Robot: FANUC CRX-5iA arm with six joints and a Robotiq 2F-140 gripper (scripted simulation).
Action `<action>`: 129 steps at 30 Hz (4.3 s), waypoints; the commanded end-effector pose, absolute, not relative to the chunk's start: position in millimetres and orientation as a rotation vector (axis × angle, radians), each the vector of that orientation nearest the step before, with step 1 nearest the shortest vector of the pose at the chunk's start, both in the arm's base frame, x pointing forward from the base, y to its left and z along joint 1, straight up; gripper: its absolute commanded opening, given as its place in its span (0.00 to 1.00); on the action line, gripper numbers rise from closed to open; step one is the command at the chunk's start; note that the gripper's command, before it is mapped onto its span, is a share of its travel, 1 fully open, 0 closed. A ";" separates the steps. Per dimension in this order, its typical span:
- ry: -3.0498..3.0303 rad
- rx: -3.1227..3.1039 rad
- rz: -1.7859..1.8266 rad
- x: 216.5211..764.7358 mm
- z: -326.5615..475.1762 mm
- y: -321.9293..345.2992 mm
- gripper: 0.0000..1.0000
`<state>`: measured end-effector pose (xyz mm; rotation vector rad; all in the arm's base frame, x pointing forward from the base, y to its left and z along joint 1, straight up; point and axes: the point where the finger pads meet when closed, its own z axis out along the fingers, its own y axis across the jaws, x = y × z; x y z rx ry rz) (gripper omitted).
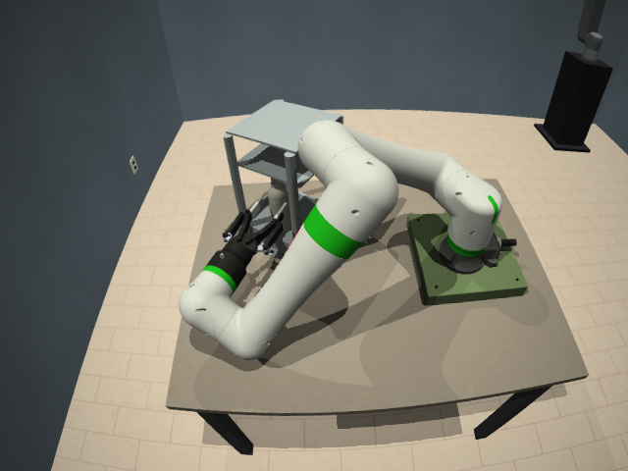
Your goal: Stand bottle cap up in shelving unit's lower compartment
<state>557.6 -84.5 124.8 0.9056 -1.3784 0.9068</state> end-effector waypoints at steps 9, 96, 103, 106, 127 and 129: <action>-1.379 0.905 0.907 558.3 124.9 -83.0 0.46; -1.379 0.905 0.907 595.5 130.3 4.0 0.46; -1.379 0.905 0.907 595.5 137.7 3.9 0.46; -1.379 0.905 0.907 595.5 143.8 3.9 0.46; -1.379 0.905 0.907 595.3 198.7 3.9 0.46; -1.379 0.905 0.907 595.2 204.0 3.8 0.46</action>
